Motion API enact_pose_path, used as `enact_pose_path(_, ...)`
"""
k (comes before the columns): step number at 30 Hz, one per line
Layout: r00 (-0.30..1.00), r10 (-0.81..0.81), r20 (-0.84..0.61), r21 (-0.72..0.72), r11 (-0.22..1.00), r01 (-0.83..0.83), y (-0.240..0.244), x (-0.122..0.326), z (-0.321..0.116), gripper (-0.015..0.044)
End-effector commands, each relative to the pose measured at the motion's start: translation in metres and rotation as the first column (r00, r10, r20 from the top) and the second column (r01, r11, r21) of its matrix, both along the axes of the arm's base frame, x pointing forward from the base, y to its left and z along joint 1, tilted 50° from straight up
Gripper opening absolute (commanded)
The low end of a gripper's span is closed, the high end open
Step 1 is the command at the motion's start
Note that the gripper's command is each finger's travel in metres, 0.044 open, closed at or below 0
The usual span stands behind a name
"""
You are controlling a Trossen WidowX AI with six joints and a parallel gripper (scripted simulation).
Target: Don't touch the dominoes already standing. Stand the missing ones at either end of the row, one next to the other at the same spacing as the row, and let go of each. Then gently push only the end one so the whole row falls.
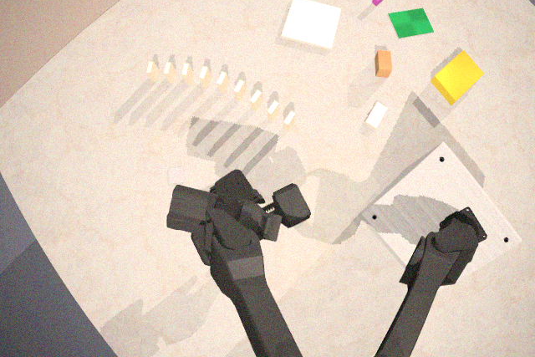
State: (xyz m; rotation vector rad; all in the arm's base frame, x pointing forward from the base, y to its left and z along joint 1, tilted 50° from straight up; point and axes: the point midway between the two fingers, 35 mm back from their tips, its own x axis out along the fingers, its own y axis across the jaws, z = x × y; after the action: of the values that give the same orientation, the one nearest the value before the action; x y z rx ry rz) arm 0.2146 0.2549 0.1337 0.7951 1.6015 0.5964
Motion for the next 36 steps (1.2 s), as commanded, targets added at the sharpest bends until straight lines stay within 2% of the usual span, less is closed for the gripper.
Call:
enact_pose_path(1,1.000,-0.005,-0.012,-0.008,1.000,0.005,0.004,-0.001,-0.007,0.0440)
enact_pose_path(8,1.000,-0.005,-0.012,-0.007,1.000,0.005,0.011,-0.002,-0.012,0.0440)
enact_pose_path(21,1.000,-0.005,-0.012,-0.007,1.000,0.005,0.011,-0.002,-0.012,0.0107)
enact_pose_path(30,1.000,-0.005,-0.012,-0.007,1.000,0.005,0.011,-0.002,-0.012,0.0107)
enact_pose_path(33,0.995,-0.042,0.088,-0.001,0.999,0.042,0.005,0.019,-0.001,0.0107)
enact_pose_path(36,0.996,-0.032,0.082,-0.017,0.999,0.034,-0.010,0.023,0.007,0.0107)
